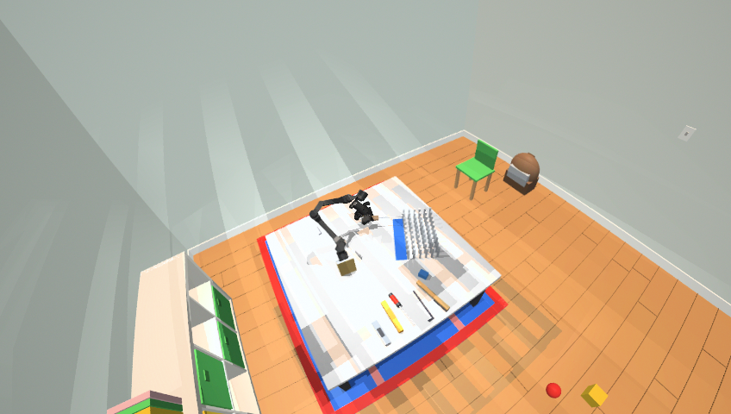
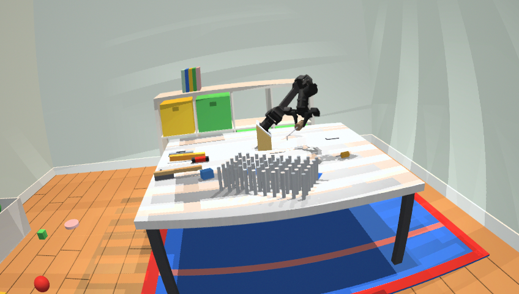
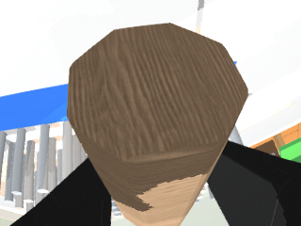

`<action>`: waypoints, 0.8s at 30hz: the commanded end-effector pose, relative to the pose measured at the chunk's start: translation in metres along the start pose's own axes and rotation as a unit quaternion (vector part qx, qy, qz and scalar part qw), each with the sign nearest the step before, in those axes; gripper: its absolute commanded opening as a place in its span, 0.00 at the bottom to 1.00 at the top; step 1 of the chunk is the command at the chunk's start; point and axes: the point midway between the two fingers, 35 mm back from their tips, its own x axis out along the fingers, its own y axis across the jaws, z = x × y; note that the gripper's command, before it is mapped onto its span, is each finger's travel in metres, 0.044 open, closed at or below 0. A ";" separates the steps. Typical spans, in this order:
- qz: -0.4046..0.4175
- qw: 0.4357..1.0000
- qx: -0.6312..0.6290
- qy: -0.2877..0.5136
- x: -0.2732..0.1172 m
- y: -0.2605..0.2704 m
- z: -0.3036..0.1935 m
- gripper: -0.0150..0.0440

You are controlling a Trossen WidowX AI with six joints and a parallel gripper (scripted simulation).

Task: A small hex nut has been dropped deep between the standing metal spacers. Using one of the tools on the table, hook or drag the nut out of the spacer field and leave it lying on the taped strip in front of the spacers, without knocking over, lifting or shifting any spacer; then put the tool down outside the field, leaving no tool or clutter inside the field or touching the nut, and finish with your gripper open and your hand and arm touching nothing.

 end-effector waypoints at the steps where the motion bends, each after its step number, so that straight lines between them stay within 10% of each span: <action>1: 0.003 1.000 0.003 0.000 0.013 0.001 0.003 0.25; 24: 0.000 1.000 0.004 0.001 0.117 -0.001 0.075 0.25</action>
